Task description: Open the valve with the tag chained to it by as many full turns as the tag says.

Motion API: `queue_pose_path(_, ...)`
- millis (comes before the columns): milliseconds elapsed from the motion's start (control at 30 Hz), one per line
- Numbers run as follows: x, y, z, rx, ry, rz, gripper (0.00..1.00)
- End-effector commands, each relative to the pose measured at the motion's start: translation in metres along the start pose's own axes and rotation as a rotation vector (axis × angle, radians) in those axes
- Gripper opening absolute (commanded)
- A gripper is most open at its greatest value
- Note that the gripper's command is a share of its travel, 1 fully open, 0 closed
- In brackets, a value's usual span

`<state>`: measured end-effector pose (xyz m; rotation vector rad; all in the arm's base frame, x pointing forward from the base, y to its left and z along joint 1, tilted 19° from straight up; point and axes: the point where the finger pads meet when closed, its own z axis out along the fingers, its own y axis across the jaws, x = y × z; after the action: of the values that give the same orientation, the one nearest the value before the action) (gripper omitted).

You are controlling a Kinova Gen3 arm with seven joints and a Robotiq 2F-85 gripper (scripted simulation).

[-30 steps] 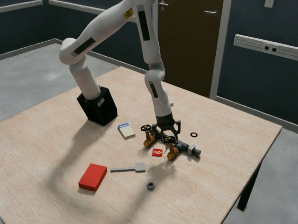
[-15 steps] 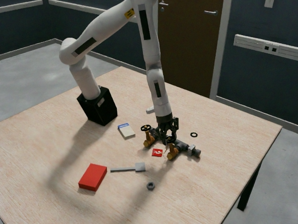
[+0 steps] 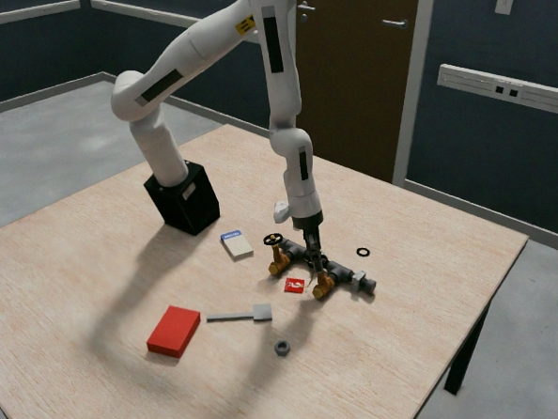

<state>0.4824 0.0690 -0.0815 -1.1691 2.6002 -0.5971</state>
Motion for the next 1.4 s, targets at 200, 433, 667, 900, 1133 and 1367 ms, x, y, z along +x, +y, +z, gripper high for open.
queue_pose_path(200, -0.0007, -0.0002, -0.0002, -0.007, -0.004, -0.457, 0.59)
queue_pose_path(433, -0.0007, -0.0002, -0.0002, -0.006, -0.005, -0.652, 0.59)
queue_pose_path(667, -0.0007, -0.0002, -0.0002, -0.006, -0.005, -0.754, 0.59)
queue_pose_path(900, -0.0007, -0.0002, -0.0002, -0.006, -0.005, -0.786, 0.59)
queue_pose_path(1133, -0.0007, -0.0002, -0.0002, -0.006, -0.005, -0.787, 1.00)
queue_pose_path(1367, -0.0007, -0.0002, -0.0002, -0.006, -0.005, -0.787, 1.00)
